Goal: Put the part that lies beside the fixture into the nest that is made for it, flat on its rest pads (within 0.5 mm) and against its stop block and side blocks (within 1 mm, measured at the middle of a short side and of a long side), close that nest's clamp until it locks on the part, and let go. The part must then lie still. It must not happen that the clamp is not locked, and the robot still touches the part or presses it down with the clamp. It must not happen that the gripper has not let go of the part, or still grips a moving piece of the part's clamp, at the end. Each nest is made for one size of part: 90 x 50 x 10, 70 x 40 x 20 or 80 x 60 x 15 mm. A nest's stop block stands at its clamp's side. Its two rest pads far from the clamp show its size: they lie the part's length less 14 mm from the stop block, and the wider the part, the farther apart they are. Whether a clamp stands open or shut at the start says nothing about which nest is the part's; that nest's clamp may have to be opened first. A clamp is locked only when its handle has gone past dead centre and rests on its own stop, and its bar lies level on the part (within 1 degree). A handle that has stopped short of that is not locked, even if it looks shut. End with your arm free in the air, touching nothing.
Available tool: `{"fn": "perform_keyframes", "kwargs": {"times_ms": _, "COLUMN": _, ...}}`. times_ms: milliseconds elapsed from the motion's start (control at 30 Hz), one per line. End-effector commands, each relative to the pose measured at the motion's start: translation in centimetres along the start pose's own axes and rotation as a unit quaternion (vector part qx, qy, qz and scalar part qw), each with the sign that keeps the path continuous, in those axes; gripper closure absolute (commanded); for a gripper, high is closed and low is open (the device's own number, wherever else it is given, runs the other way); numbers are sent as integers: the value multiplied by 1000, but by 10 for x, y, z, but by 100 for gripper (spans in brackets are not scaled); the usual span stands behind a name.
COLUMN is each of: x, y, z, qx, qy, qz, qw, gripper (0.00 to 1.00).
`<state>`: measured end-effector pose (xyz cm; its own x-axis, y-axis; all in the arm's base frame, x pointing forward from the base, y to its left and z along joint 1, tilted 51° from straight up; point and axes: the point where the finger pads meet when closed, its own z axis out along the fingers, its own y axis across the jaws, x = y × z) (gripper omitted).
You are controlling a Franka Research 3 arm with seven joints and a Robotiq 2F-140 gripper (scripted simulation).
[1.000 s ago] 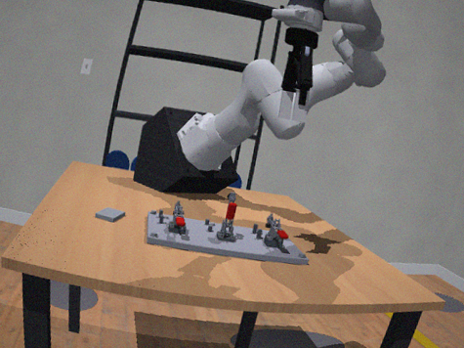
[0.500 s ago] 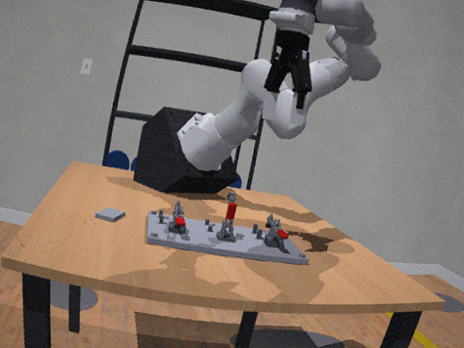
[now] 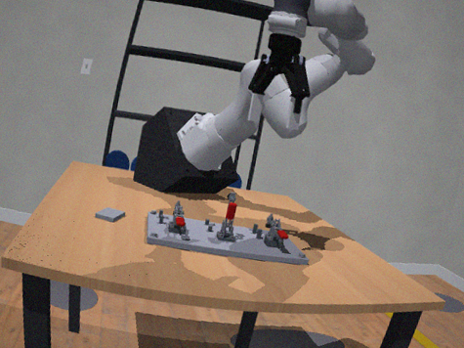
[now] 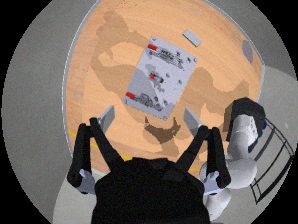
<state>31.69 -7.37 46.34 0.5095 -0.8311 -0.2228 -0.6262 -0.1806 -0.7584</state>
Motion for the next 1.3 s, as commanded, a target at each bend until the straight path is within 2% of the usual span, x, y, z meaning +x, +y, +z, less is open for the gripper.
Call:
{"fn": "perform_keyframes", "kwargs": {"times_ms": 0, "x": 7, "y": 5, "z": 1, "qx": 2, "qy": 8, "qz": -73, "qw": 997, "gripper": 0}}
{"fn": "perform_keyframes", "kwargs": {"times_ms": 700, "x": 7, "y": 5, "z": 1, "qx": 2, "qy": 8, "qz": -73, "qw": 997, "gripper": 0}}
{"fn": "perform_keyframes", "kwargs": {"times_ms": 733, "x": 11, "y": 17, "z": 9, "qx": 1, "qy": 9, "qz": -140, "qw": 990, "gripper": 0}}
{"fn": "perform_keyframes", "kwargs": {"times_ms": 1267, "x": 11, "y": 17, "z": 9, "qx": 1, "qy": 9, "qz": -140, "qw": 990, "gripper": 0}}
